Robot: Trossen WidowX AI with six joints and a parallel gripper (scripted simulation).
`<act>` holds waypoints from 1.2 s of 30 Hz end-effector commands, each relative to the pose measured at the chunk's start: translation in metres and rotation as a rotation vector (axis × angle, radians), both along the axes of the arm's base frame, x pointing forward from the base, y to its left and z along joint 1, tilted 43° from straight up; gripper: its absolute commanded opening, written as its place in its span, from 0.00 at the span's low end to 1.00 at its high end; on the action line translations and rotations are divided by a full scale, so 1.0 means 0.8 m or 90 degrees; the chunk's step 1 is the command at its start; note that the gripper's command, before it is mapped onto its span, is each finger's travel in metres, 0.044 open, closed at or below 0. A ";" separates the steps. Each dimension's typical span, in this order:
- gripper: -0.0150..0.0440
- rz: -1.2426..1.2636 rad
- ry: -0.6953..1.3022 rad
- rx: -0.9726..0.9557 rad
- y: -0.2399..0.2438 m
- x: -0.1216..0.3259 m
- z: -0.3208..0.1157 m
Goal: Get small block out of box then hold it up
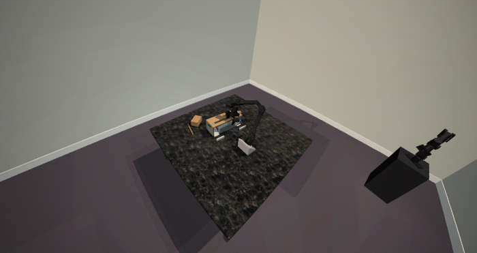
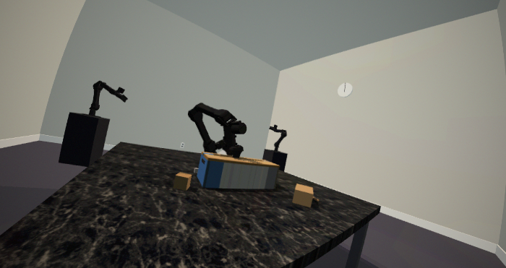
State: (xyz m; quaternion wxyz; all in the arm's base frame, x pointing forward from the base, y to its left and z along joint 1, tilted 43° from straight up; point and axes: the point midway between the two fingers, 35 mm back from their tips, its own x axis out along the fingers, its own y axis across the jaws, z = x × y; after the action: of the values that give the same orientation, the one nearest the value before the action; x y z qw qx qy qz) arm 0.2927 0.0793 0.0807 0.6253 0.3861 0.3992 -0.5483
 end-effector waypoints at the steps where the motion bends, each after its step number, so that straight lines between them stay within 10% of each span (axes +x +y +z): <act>1: 0.93 0.001 0.001 -0.003 -0.008 0.000 -0.005; 36: 0.93 0.000 0.000 0.001 0.032 -0.003 -0.040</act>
State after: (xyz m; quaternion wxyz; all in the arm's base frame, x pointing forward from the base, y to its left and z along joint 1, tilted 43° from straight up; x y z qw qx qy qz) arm 0.2909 0.1108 0.0439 0.6262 0.3868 0.3996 -0.5465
